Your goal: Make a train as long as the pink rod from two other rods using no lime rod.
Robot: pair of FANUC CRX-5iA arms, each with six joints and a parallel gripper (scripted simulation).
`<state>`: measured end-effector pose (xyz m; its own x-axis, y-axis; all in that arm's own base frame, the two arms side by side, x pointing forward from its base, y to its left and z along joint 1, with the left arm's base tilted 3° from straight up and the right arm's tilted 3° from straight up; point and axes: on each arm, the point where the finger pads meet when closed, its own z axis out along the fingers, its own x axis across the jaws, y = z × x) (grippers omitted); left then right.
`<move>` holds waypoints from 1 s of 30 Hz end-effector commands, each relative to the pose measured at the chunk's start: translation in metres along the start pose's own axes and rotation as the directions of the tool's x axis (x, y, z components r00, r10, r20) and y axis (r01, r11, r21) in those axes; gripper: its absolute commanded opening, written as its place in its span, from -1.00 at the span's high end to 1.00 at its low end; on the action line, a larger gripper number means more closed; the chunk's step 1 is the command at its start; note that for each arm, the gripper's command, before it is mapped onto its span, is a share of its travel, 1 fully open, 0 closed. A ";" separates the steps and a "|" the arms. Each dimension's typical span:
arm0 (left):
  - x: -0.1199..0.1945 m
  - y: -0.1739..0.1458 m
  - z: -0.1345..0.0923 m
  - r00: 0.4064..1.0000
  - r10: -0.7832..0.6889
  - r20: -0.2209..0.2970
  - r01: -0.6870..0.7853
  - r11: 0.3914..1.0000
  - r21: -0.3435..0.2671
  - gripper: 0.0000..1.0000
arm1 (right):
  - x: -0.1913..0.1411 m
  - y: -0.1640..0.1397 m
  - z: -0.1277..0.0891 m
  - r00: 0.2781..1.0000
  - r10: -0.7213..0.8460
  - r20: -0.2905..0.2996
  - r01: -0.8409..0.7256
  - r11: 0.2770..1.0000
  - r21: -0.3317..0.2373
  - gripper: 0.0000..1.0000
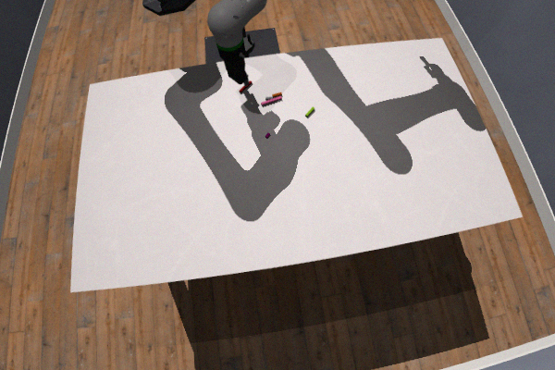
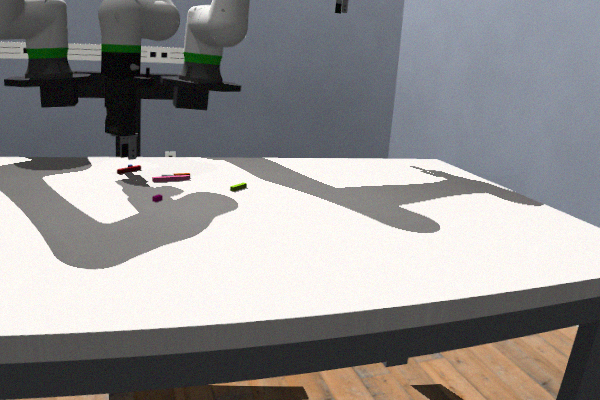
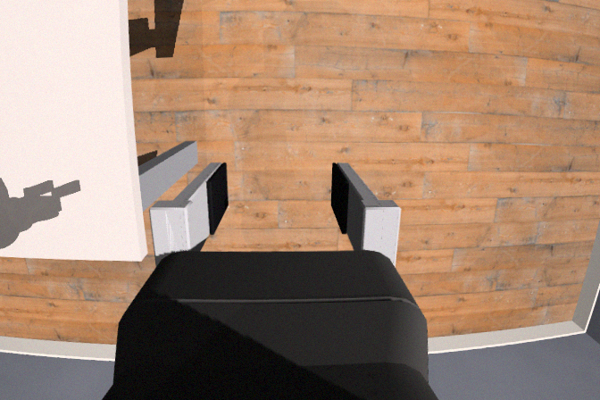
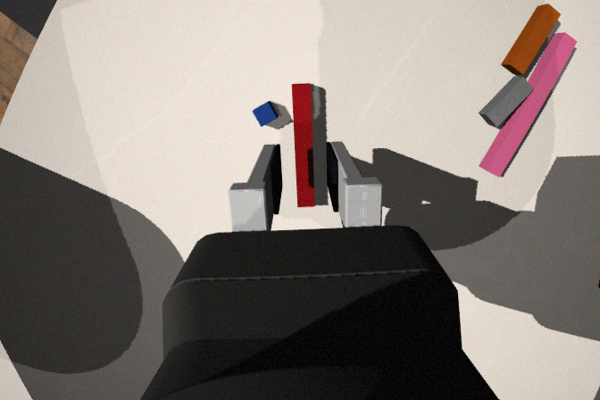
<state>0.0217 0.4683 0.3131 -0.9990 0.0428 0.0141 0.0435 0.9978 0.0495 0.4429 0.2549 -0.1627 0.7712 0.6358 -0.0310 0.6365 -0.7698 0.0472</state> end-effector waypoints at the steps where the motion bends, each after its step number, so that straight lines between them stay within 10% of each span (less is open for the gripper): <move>1: 0.000 0.000 -0.001 1.000 0.000 0.000 0.000 1.000 -0.002 -1.00 | 0.001 0.000 0.004 1.000 0.000 -0.002 0.000 1.000 0.000 -0.07; 30: 0.000 0.000 -0.001 1.000 0.000 0.000 0.000 1.000 -0.002 -1.00 | 0.001 0.000 0.015 1.000 0.000 -0.002 0.000 1.000 0.000 -0.07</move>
<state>0.0217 0.4683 0.3131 -0.9990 0.0428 0.0141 0.0435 0.9978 0.0495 0.4430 0.2541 -0.1788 0.7712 0.6358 -0.0310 0.6365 -0.7698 0.0472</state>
